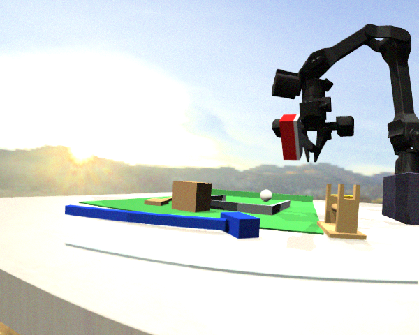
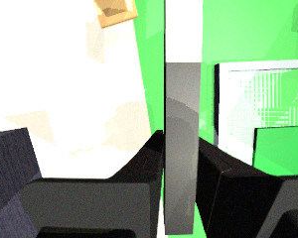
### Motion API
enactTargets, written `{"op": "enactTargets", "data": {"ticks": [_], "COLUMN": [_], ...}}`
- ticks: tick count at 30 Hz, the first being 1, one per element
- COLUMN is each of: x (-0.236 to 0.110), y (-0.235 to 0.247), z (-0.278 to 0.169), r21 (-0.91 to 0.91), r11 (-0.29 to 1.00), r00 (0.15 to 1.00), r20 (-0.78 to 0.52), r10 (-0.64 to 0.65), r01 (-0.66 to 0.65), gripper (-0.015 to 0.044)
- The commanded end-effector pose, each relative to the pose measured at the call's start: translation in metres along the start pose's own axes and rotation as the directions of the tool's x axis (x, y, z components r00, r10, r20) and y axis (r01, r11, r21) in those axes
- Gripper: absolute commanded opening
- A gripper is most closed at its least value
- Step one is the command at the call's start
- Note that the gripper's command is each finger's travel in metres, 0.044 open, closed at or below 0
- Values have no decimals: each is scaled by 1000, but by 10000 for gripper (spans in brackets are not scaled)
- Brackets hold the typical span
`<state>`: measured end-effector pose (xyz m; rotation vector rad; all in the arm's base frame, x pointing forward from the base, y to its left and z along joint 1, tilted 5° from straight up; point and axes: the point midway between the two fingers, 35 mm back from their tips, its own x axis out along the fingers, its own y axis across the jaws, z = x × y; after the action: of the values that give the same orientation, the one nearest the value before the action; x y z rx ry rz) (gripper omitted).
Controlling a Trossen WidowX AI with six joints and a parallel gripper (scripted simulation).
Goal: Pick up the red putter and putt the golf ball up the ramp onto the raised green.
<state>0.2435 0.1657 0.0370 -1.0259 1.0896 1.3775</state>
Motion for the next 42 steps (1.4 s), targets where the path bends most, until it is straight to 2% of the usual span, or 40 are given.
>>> {"op": "enactTargets", "data": {"ticks": [1,20,42], "x": [-9,-41,-79], "y": [-14,-54,-50], "z": [-14,-113,-241], "r21": [84,479,816], "r11": [996,869,538], "r00": [1000,993,977], "r20": [2,-74,-184], "r10": [-29,-96,-104], "r01": [29,120,211], "gripper": [0,0,0]}}
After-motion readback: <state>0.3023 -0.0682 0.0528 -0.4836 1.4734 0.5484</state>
